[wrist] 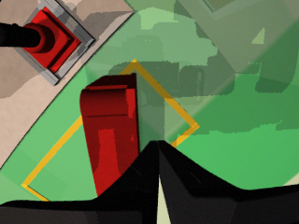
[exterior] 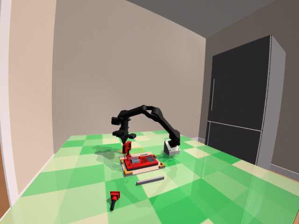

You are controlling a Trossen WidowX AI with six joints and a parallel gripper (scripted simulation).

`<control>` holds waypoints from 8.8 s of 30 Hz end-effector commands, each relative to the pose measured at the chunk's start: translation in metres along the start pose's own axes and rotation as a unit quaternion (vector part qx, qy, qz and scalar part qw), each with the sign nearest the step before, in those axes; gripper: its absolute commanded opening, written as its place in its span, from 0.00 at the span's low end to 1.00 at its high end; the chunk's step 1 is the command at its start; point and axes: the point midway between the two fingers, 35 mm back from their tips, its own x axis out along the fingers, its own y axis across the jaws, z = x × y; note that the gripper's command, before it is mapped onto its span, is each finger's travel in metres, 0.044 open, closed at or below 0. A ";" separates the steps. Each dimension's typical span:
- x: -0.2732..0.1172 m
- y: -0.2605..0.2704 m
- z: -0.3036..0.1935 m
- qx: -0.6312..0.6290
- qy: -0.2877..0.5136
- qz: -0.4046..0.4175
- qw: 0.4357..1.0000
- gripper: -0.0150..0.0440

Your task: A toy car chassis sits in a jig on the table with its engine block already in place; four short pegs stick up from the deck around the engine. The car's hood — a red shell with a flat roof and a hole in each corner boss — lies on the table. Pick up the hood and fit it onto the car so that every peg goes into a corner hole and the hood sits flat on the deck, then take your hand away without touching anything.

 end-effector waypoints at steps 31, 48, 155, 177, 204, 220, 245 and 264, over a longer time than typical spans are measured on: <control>0.001 0.015 0.000 0.003 -0.002 0.002 1.000 0.25; 0.002 0.022 -0.001 0.003 -0.002 0.002 1.000 0.25; 0.003 0.020 -0.018 0.008 -0.002 0.002 1.000 0.25; 0.002 0.030 -0.017 0.009 -0.002 0.002 1.000 0.25; 0.002 0.043 -0.016 0.009 -0.002 0.003 1.000 0.25; 0.002 0.051 -0.016 0.009 -0.002 0.003 1.000 0.25; 0.002 0.063 -0.016 0.009 -0.002 0.003 1.000 0.25; 0.002 0.073 -0.016 0.009 -0.002 0.003 1.000 0.25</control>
